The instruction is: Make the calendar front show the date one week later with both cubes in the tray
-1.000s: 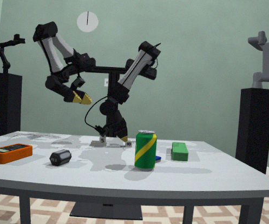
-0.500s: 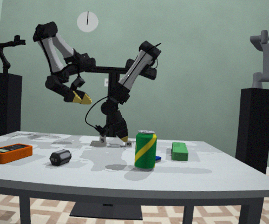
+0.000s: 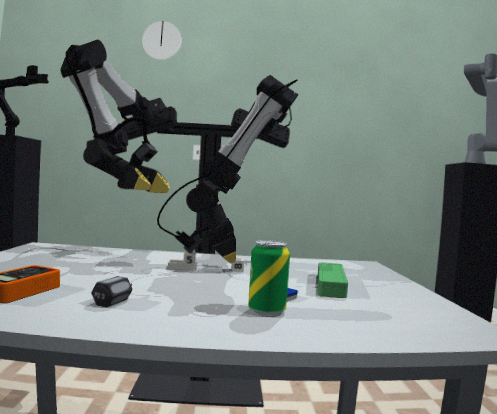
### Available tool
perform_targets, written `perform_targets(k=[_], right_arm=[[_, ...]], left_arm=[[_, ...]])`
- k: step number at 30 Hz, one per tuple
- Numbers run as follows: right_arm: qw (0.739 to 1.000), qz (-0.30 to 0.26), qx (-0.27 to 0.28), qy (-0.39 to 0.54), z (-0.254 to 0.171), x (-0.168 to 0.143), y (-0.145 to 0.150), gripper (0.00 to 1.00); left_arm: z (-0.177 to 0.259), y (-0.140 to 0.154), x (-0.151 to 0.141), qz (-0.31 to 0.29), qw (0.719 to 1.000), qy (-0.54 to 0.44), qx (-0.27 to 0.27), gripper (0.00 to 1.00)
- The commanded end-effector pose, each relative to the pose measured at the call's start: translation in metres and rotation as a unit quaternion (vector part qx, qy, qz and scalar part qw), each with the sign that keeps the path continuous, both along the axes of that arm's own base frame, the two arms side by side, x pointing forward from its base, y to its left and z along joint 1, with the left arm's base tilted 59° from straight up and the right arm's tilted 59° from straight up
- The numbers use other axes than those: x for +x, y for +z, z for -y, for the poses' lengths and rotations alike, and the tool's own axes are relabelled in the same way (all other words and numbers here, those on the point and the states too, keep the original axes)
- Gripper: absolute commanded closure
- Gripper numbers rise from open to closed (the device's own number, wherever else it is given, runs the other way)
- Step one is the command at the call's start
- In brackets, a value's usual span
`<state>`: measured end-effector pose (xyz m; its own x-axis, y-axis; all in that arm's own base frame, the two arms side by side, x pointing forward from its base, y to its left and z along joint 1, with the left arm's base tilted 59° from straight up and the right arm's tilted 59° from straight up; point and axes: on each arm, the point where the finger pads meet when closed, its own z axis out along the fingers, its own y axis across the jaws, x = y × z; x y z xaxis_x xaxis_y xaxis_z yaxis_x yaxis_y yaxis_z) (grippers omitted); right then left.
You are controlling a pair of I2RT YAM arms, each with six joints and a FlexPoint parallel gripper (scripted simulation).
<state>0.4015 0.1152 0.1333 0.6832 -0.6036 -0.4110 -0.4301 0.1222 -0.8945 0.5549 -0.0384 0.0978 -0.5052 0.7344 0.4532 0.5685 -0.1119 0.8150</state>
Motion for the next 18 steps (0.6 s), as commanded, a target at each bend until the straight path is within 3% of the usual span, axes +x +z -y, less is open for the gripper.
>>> perform_targets(k=[1, 8, 18], right_arm=[[1.000, 0.003, 0.000, 0.000, -0.001, 0.000, 0.001, 0.00], [1.000, 0.003, 0.000, 0.000, -0.001, 0.000, 0.001, 0.00], [1.000, 0.003, 0.021, 0.007, 0.009, -0.009, 0.007, 0.00]], left_arm=[[-0.032, 0.001, 0.001, 0.015, 0.999, 0.038, 0.004, 0.45], [0.010, 0.015, -0.016, 0.013, 1.000, 0.002, -0.018, 0.45], [0.017, 0.025, -0.019, 0.023, 0.999, -0.006, -0.022, 0.45]])
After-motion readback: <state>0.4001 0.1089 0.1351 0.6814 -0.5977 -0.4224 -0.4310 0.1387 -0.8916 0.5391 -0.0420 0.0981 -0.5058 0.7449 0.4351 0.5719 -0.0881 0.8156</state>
